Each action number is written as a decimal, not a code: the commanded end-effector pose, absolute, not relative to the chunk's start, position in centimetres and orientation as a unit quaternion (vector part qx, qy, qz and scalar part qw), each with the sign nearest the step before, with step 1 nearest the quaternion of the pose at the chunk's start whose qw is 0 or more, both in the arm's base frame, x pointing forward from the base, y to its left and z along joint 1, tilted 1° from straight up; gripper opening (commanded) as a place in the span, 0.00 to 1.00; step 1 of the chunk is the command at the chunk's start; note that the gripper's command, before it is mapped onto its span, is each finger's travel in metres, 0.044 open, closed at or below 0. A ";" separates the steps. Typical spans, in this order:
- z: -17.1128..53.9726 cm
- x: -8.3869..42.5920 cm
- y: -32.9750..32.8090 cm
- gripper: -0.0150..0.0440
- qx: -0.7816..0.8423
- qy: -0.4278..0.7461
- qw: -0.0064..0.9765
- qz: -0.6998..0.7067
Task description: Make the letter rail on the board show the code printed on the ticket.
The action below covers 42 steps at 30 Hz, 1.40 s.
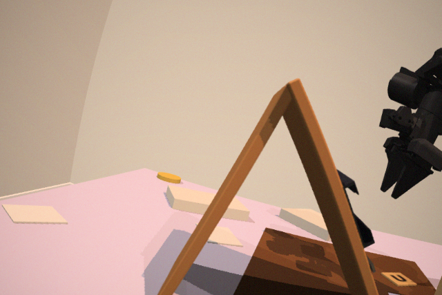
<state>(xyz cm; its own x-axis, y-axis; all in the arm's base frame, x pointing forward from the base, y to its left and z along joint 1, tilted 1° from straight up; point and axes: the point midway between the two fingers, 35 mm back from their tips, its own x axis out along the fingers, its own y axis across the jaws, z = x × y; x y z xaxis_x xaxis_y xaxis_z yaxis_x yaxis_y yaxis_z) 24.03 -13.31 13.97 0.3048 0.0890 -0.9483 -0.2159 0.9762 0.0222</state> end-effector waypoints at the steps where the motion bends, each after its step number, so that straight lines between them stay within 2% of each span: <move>1: 8.5 20.9 -17.2 0.83 0.132 0.634 0.756 -0.093; 10: 2.4 16.0 -20.0 0.83 0.332 0.622 0.629 -0.327; 24: 2.4 16.0 -20.3 0.83 0.332 0.622 0.629 -0.327; 32: -0.9 16.1 -20.4 0.83 0.332 0.622 0.629 -0.327; 42: -1.0 16.1 -20.4 0.83 0.332 0.622 0.629 -0.327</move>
<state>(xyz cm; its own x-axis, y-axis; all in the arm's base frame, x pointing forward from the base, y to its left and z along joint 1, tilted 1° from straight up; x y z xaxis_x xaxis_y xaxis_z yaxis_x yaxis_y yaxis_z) 16.16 -20.38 -0.89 0.0153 0.0054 -0.9999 0.8213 0.5703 0.0157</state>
